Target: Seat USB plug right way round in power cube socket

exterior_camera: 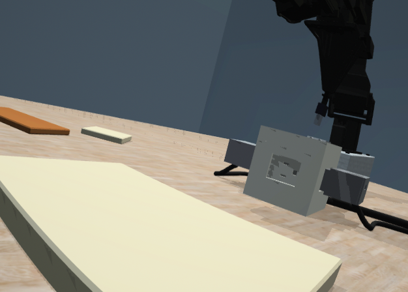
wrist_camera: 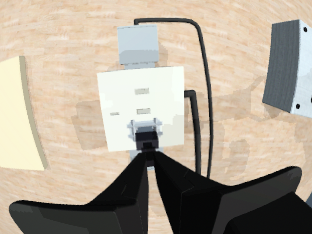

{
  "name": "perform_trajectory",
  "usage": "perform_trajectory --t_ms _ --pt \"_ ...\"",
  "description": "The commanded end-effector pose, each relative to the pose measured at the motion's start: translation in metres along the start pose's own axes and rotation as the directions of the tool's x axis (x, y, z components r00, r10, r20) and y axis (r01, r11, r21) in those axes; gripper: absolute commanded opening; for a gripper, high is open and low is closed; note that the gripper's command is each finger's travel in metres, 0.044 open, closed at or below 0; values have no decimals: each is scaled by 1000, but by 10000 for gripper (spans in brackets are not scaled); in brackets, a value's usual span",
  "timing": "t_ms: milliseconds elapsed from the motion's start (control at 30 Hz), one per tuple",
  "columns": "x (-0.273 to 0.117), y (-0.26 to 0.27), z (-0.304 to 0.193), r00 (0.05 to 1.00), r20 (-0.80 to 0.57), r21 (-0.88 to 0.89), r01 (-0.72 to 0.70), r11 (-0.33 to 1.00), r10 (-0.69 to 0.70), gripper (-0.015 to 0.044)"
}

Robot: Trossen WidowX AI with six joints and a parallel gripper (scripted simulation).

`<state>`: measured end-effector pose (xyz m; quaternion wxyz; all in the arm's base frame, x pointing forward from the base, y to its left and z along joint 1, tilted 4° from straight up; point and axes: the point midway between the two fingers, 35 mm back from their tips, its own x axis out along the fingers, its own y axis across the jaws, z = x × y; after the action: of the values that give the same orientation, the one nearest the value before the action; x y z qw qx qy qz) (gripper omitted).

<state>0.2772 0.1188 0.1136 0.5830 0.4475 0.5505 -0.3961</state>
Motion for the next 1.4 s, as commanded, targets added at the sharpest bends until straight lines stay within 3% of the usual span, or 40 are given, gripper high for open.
perform_trajectory --t_ms 0,1367 --pt "2 0 -1 1000 -6 -3 3 1000 -3 0" --pt "7 0 -3 999 -37 0 3 1000 -3 0"
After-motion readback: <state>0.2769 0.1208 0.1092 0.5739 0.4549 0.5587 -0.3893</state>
